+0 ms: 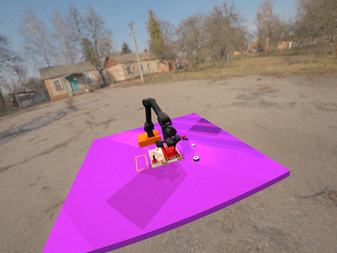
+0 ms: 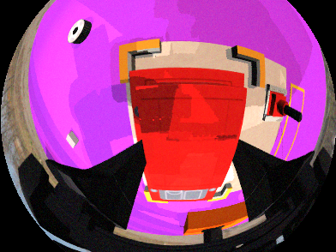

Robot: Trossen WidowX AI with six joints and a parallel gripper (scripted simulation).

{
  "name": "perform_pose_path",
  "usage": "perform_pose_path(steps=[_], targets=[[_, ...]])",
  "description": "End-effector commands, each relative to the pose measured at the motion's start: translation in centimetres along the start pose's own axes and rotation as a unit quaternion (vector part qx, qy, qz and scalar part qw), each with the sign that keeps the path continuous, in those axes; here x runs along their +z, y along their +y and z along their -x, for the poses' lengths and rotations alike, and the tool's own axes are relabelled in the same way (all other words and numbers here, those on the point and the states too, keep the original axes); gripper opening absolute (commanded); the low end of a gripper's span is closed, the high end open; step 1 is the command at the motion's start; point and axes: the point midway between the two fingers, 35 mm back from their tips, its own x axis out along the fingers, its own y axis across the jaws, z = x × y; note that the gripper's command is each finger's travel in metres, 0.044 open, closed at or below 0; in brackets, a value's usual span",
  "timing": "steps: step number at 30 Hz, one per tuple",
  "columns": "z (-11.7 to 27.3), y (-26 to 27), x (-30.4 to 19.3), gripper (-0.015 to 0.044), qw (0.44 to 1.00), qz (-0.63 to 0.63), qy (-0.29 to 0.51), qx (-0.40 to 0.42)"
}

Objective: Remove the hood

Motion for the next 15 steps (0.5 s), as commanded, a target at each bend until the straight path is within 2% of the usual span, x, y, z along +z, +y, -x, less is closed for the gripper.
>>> perform_pose_path(steps=[1, 15], targets=[[0.33, 0.01, 0.03, 0.0, 1.0, 0.0, 0.0, 0.0], [1.23, 0.01, 0.03, 0.0, 1.0, 0.0, 0.0, 0.0]])
